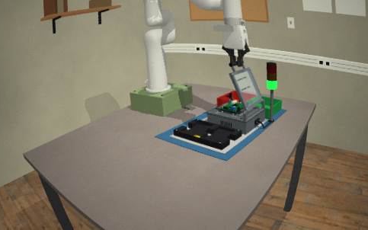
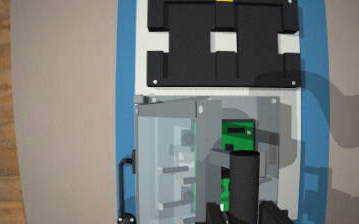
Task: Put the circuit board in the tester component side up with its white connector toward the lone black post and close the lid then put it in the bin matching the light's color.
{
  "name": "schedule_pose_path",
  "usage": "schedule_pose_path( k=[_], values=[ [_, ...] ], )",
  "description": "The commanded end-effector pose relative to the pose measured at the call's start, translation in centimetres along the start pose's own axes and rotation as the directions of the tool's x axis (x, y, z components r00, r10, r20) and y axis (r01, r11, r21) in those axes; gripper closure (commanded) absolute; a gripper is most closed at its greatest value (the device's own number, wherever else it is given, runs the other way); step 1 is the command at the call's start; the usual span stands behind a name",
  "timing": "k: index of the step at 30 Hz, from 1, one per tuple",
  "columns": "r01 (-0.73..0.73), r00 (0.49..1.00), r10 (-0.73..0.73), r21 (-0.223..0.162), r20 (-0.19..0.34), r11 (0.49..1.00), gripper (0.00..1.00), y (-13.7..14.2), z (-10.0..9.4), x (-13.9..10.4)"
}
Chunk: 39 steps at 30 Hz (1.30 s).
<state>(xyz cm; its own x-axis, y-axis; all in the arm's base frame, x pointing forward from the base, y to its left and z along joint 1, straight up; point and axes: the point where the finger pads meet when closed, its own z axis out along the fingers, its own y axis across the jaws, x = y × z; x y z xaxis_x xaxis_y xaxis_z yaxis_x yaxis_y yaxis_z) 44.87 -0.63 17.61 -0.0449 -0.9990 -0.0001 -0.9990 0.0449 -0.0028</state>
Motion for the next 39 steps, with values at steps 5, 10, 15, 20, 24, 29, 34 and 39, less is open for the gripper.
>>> schedule_pose_path(
  k=[5, 10, 15, 20, 24, 29, 34, 39],
  values=[
    [0.0, 1.0, 0.0, 0.004, 0.0, 1.0, 0.72, -0.11, -0.16, 0.0],
    [0.0, 1.0, 0.0, 0.004, 0.0, 1.0, 0.72, -0.11, -0.15, 0.0],
    [0.0, 1.0, 0.0, 0.004, 0.0, 1.0, 0.72, -0.11, -0.11, 0.0],
    [0.0, 1.0, 0.0, 0.004, 0.0, 1.0, 0.72, -0.1, 0.0, 0.0],
    [0.0, 1.0, 0.0, 0.004, 0.0, 1.0, 0.72, -0.09, 0.07, 0.0],
    [0.0, 1.0, 0.0, 0.004, 0.0, 1.0, 0.72, -0.09, 0.11, 0.0],
    [0.0, 1.0, 0.0, 0.004, 0.0, 1.0, 0.72, -0.09, 0.11, 0.0],
    [0.0, 1.0, 0.0, 0.004, 0.0, 1.0, 1.0, -0.09, 0.11, 0.0]
  ],
)
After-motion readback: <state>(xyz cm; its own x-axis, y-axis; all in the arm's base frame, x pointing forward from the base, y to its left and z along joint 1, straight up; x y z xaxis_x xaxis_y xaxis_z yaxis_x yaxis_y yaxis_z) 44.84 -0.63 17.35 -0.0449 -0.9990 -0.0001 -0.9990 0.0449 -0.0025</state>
